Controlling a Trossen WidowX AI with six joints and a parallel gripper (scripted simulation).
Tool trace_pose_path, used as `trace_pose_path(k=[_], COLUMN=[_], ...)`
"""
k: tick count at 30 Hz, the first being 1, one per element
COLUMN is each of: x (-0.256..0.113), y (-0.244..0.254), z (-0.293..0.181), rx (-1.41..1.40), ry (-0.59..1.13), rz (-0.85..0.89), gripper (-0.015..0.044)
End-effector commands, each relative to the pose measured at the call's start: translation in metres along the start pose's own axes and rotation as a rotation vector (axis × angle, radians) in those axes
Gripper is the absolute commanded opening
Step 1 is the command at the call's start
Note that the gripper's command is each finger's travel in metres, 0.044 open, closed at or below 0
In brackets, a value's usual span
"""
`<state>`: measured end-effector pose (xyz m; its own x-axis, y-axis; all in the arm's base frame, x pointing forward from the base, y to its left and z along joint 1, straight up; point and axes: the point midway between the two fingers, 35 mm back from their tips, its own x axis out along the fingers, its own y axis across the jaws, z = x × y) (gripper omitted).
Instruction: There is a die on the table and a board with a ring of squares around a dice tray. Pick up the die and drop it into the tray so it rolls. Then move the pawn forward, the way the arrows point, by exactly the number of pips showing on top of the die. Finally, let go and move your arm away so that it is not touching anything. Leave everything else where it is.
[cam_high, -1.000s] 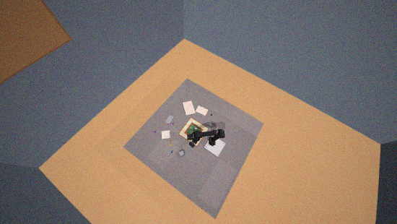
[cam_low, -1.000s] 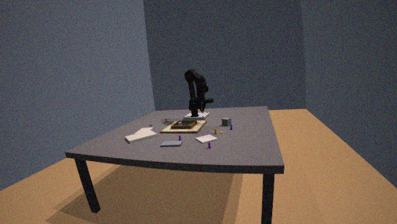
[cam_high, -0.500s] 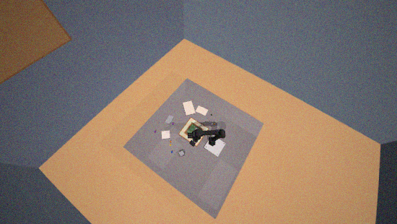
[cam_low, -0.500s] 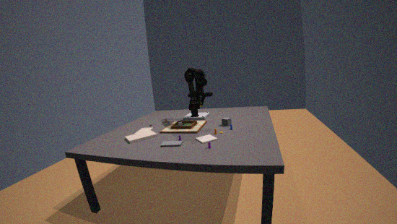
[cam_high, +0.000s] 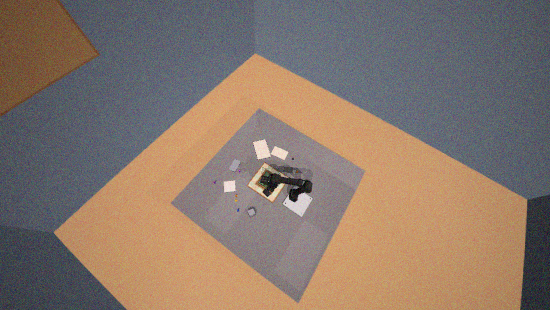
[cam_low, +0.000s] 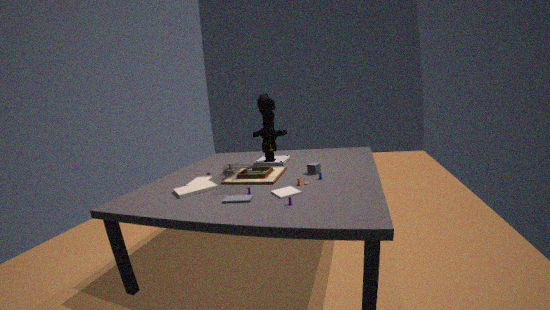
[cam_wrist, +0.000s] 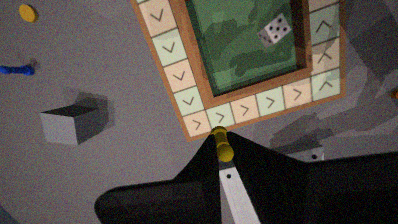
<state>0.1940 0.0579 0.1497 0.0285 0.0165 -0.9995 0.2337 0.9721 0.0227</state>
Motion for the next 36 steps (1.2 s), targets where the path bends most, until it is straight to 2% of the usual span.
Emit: trace_pose_path(k=[1, 18, 36], x=[0.007, 0.024, 0.042], y=[-0.015, -0.070, -0.132], z=[0.006, 0.024, 0.024], rx=[-0.001, -0.008, -0.015], ry=[0.005, 0.004, 0.006], rz=[-0.007, -0.016, -0.025], gripper=[0.0000, 0.0000, 0.0000])
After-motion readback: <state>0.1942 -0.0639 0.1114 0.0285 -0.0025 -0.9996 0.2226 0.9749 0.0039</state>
